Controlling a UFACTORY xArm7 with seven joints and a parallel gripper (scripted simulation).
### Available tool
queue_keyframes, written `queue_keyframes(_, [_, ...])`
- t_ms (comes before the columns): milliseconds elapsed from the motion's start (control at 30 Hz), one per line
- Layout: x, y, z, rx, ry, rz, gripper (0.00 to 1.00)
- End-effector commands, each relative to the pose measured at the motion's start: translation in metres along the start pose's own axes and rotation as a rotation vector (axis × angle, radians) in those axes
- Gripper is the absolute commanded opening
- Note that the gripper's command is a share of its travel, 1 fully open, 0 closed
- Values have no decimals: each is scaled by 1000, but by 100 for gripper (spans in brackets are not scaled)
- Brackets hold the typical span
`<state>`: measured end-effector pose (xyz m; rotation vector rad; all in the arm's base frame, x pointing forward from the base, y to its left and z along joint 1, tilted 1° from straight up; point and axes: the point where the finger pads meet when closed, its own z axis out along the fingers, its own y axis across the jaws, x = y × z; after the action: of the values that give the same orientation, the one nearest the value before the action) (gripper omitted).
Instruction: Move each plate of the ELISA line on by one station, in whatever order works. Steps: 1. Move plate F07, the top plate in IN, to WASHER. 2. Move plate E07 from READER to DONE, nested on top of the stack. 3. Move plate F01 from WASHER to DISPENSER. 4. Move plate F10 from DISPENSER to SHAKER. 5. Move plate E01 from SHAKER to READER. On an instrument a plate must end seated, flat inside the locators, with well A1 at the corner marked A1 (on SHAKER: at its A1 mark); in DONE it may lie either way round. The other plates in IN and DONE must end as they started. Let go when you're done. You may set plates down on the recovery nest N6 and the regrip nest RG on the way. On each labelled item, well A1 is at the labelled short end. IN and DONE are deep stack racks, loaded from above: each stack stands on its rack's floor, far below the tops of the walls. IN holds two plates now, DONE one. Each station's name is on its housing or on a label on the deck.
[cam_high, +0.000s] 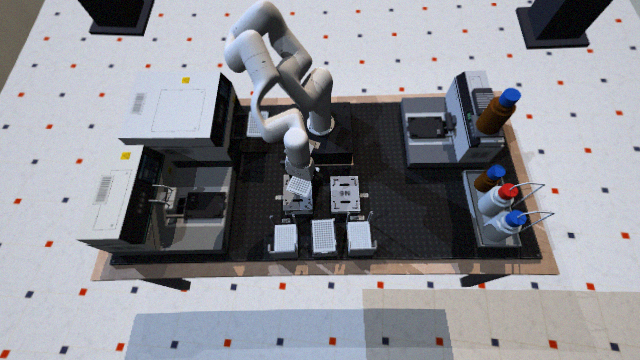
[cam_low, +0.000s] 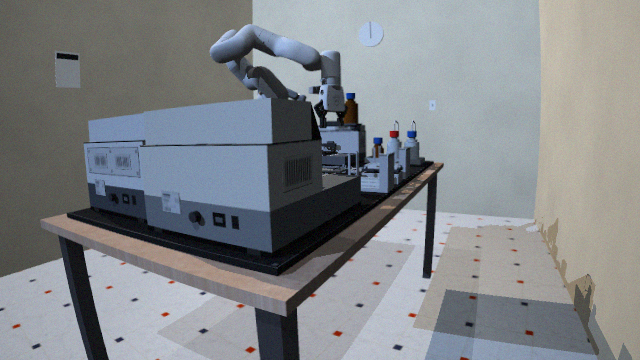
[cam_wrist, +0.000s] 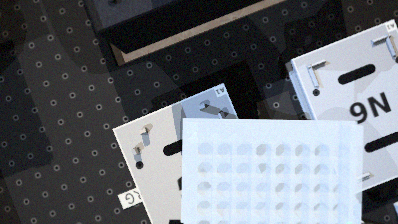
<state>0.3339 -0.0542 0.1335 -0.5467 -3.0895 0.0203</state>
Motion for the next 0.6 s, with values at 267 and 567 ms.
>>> queue_keyframes(267, [24, 23, -2, -1, -4, -117, 0])
queue_keyframes(567, [44, 42, -2, -1, -4, -176, 0])
